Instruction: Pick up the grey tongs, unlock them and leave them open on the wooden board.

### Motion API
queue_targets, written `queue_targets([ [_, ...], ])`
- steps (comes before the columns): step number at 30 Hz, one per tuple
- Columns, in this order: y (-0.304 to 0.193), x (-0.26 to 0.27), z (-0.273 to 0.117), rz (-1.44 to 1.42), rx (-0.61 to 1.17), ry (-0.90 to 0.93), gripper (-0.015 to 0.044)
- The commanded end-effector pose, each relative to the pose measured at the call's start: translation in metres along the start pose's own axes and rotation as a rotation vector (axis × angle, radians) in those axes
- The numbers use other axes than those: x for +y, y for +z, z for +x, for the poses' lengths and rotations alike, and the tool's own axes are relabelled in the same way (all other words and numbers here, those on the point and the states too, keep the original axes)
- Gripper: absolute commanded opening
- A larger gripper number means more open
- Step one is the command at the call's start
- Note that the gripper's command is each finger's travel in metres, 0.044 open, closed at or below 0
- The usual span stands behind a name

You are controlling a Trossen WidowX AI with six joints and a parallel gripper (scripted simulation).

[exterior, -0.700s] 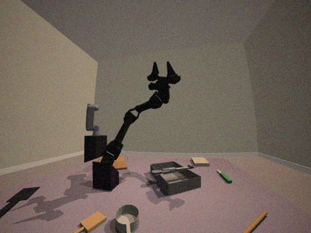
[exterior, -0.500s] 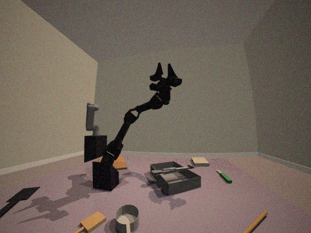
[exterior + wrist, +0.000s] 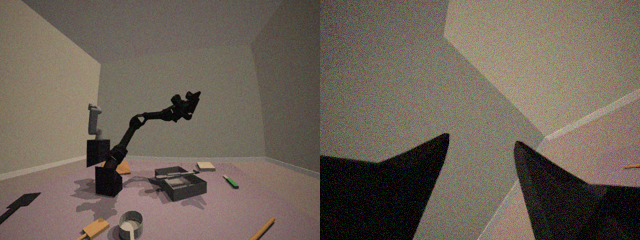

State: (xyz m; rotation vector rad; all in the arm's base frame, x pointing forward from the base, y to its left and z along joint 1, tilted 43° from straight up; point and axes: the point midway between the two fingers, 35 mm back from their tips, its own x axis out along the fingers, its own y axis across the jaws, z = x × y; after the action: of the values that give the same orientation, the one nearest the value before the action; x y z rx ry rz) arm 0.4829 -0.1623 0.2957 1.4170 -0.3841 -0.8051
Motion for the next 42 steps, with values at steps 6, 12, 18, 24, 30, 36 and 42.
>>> queue_targets([
  [6, -0.111, -0.059, -0.067, -0.778, 0.507, -0.109, 0.026],
  [12, -0.152, -0.096, -0.121, -1.161, 0.814, -0.077, 0.026],
  [18, -0.178, -0.133, -0.184, -1.506, 1.147, 0.024, 0.026],
  [24, -0.186, -0.167, -0.252, -1.79, 1.504, 0.203, 0.026],
  [30, -0.183, -0.184, -0.297, -1.926, 1.742, 0.36, 0.026],
  [36, -0.183, -0.184, -0.297, -1.926, 1.742, 0.36, 0.026],
  [42, -0.189, -0.182, -0.294, -1.926, 1.742, 0.36, 0.026],
])
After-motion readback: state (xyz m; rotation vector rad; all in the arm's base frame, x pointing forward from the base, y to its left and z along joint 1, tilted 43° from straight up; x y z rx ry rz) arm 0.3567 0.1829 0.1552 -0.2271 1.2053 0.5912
